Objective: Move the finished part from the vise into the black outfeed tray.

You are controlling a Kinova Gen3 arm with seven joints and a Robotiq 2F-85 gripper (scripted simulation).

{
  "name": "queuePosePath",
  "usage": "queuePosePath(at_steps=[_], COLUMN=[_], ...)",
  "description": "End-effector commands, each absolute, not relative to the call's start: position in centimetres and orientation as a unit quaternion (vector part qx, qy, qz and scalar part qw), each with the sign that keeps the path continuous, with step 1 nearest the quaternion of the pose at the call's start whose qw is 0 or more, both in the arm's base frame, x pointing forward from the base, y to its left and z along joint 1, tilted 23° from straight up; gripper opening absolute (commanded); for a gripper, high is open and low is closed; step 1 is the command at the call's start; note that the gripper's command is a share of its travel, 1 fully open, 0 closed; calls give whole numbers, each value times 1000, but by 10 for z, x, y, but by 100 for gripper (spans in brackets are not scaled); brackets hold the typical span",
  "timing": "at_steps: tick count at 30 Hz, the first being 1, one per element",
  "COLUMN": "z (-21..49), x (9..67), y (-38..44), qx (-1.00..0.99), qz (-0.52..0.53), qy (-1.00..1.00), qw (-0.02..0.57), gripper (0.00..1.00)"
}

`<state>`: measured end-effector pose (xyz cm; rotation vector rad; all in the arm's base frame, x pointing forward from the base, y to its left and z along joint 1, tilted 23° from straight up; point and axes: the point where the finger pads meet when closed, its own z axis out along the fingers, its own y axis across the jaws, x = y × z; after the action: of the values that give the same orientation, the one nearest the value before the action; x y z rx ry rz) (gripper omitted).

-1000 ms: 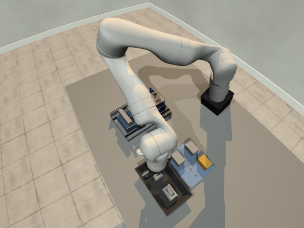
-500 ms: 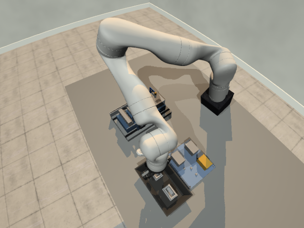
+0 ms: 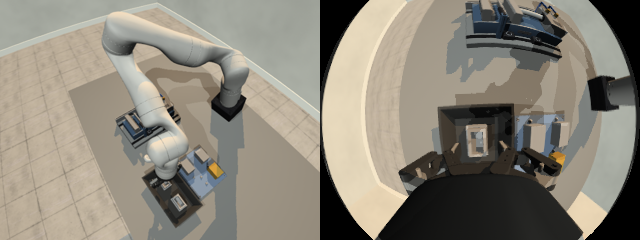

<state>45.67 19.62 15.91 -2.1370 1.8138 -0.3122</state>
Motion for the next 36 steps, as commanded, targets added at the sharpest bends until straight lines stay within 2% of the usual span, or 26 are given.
queuePosePath(at_steps=[1,23,36], z=[172,261,276], x=[456,419,413], y=[193,183,182], qx=[-746,-746,-746], qz=[-114,-114,-114], qy=[636,636,636], qw=[163,163,163], gripper=[67,67,67])
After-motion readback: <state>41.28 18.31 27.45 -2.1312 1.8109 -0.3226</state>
